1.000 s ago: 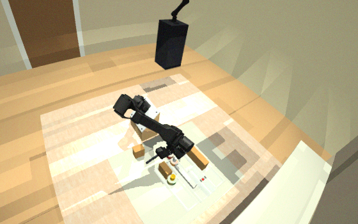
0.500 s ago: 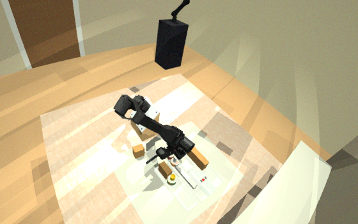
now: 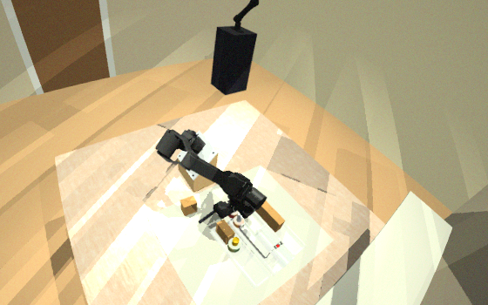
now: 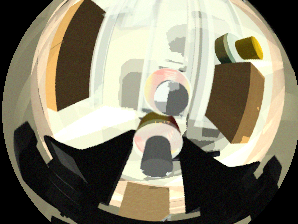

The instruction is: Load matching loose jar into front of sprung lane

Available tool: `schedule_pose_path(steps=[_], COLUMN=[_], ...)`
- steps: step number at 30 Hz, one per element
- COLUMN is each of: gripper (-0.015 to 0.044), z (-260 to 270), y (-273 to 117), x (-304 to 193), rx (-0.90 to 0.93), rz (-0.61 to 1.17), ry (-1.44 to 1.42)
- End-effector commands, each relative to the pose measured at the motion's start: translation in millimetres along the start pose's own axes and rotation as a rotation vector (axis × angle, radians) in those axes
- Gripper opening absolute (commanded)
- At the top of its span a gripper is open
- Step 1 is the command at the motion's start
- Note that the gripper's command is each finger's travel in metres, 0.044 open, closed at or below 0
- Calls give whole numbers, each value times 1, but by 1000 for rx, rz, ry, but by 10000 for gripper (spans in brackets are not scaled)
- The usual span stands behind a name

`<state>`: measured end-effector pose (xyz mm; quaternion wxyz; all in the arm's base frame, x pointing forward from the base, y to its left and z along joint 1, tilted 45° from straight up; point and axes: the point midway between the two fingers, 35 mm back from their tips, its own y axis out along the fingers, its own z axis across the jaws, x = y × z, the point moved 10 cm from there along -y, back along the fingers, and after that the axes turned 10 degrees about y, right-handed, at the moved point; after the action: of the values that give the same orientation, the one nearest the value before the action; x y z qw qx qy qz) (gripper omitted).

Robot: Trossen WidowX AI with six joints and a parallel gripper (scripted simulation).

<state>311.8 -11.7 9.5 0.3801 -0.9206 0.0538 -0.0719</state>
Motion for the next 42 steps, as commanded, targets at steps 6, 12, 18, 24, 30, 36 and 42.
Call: schedule_pose_path(steps=[6, 12, 18, 24, 30, 36, 42], gripper=[0, 0, 0, 0, 0, 0, 0], z=[1, 1, 1, 1, 2, 2, 2], y=[-2, -2, -2, -2, -3, -3, -3], x=[11, 13, 15, 17, 20, 22, 24], rx=[2, 2, 2, 2, 2, 2, 2], rz=[-20, -20, -20, -20, -20, -20, -20], ry=[13, 13, 14, 14, 14, 14, 14])
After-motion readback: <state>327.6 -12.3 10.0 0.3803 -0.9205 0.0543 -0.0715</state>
